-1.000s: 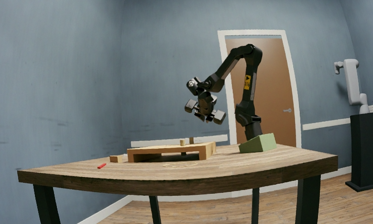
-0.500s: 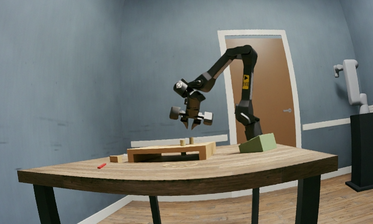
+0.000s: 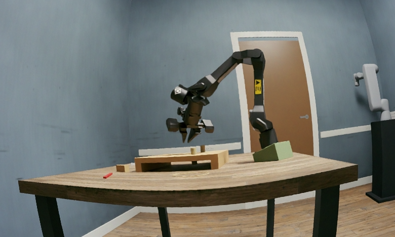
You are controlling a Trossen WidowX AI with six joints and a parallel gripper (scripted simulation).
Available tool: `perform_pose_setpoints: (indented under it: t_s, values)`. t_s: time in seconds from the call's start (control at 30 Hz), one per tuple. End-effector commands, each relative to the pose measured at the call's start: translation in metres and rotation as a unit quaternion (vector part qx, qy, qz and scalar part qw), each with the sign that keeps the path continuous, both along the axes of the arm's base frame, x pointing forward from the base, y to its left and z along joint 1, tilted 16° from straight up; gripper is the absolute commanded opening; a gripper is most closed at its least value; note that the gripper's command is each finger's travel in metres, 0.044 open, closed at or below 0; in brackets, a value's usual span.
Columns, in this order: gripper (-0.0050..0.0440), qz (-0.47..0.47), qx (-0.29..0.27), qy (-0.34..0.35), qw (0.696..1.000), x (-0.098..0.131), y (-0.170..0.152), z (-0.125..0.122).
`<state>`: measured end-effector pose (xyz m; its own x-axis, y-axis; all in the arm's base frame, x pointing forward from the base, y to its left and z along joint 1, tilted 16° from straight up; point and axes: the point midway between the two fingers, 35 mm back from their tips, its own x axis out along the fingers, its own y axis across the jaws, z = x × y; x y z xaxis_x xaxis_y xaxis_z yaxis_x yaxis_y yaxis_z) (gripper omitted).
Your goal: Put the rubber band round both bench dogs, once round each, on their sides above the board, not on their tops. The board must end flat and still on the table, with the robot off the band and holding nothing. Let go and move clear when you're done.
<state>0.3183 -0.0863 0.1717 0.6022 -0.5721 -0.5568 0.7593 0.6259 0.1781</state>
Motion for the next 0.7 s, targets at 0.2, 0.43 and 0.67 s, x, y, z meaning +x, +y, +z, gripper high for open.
perform_pose_setpoints:
  t_s: [0.2, 0.43, 0.67]
  values:
    - [0.008, 0.128, -0.024, 0.08, 0.988, 0.022, 0.058, -0.009]
    - [0.008, 0.227, -0.05, 0.14, 0.962, 0.026, 0.106, -0.021]
    - [0.008, 0.323, -0.08, 0.196, 0.922, 0.023, 0.154, -0.032]
